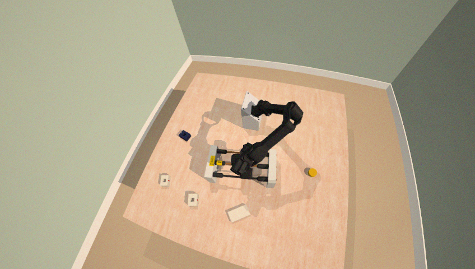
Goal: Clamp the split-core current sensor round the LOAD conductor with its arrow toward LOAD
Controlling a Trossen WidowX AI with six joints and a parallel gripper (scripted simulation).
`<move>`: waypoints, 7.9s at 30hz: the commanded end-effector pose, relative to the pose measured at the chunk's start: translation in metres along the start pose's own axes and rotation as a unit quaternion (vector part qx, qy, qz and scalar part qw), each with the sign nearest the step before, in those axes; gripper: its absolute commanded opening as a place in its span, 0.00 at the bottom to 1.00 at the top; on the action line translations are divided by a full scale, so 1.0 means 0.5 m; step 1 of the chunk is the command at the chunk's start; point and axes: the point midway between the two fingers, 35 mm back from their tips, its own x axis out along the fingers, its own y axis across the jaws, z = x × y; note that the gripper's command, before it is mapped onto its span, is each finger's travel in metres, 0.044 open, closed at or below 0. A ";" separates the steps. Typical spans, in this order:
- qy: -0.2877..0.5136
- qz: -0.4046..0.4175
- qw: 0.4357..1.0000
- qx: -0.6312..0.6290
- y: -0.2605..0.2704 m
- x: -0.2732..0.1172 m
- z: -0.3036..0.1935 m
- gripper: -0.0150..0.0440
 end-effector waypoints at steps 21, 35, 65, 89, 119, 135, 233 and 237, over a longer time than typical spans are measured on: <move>0.000 0.000 1.000 0.000 0.000 0.000 0.000 0.52; 0.000 0.000 1.000 0.001 0.000 0.000 0.000 0.87; 0.000 0.000 1.000 0.001 -0.001 -0.001 0.000 0.25; 0.000 -0.001 1.000 0.002 0.000 0.001 -0.001 0.30; 0.000 -0.001 1.000 0.002 0.000 0.001 -0.001 0.69; 0.000 -0.001 1.000 0.002 0.000 0.001 -0.001 0.87; -0.191 0.340 0.571 -0.722 -0.213 -0.181 0.168 1.00; -0.237 0.336 0.510 -0.755 -0.224 -0.182 0.170 1.00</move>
